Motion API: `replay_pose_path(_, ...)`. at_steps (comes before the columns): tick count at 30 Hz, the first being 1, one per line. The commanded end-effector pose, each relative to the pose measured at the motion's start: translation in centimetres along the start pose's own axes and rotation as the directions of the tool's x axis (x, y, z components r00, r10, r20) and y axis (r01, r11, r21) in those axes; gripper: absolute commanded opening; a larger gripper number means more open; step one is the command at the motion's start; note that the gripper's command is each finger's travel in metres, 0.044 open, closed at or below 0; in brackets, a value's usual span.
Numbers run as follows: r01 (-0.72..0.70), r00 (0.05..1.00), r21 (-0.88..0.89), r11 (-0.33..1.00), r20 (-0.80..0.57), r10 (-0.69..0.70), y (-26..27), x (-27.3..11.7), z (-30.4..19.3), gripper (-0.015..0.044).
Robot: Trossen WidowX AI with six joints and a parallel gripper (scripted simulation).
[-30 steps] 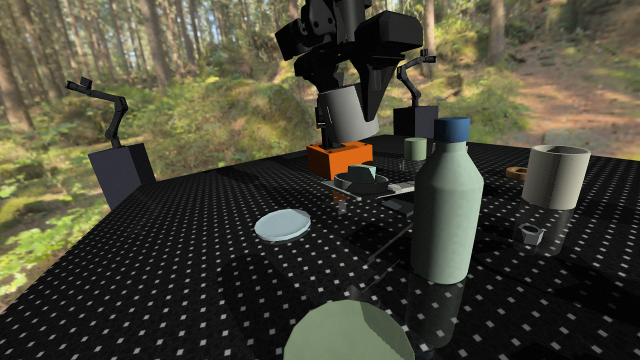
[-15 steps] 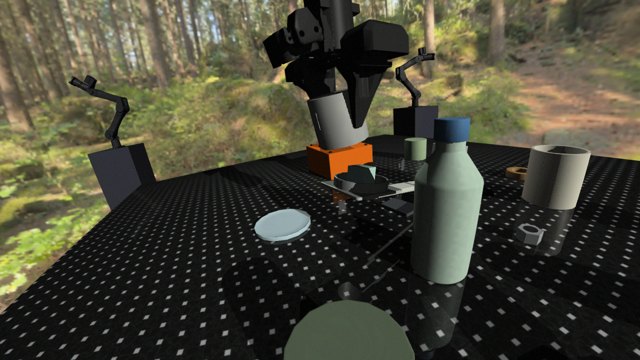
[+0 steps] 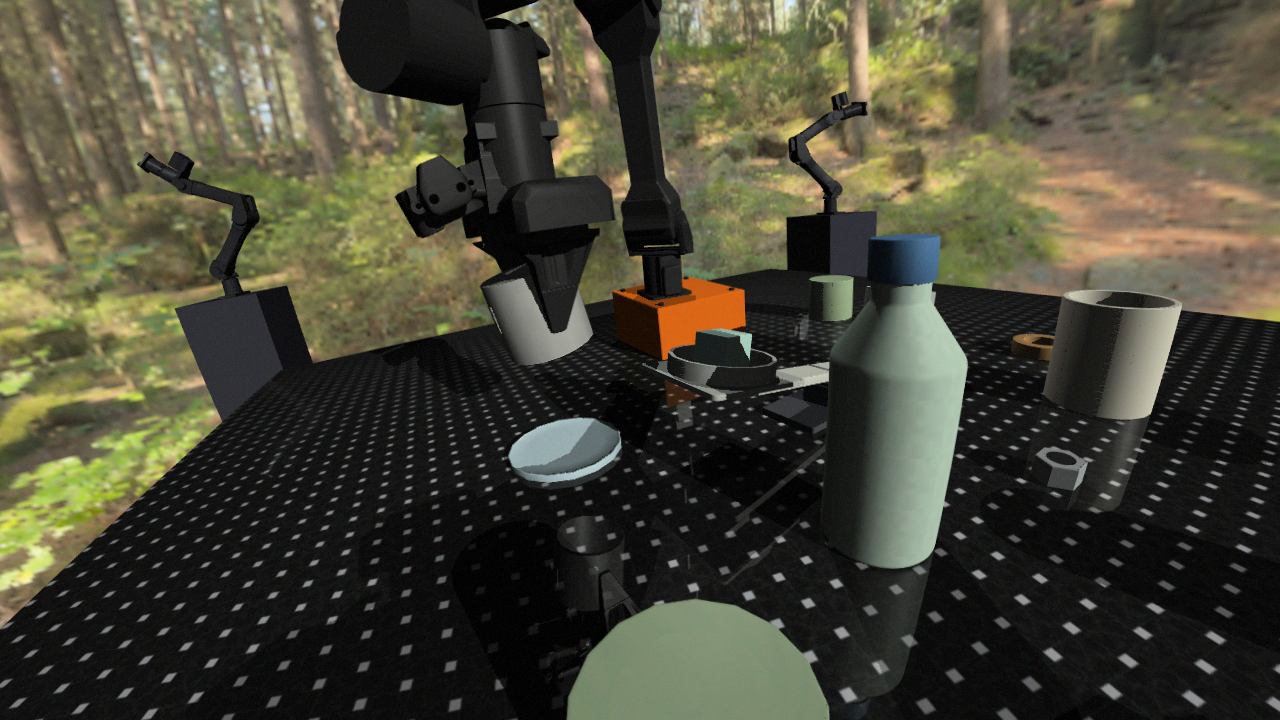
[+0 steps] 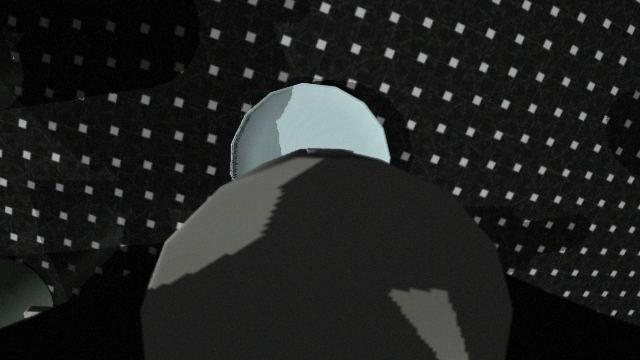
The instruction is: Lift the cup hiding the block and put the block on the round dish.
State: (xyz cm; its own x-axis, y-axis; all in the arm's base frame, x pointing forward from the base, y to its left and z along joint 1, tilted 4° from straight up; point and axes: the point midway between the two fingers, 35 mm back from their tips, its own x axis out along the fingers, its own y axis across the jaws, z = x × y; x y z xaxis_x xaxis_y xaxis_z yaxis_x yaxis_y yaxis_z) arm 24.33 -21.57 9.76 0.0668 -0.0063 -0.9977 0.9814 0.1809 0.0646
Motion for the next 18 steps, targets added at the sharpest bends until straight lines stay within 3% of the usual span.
replay_pose_path(1, -0.008, 1.0, -0.006, 1.0, 0.005, 0.008, -2.7, 1.0, 1.4, 0.0)
replay_pose_path(11, -0.007, 1.0, -0.008, 1.0, 0.012, 0.007, -10.0, 3.8, 3.3, 0.0)
replay_pose_path(18, -0.007, 1.0, -0.008, 1.0, 0.013, 0.007, -10.5, 5.0, 3.4, 0.0)
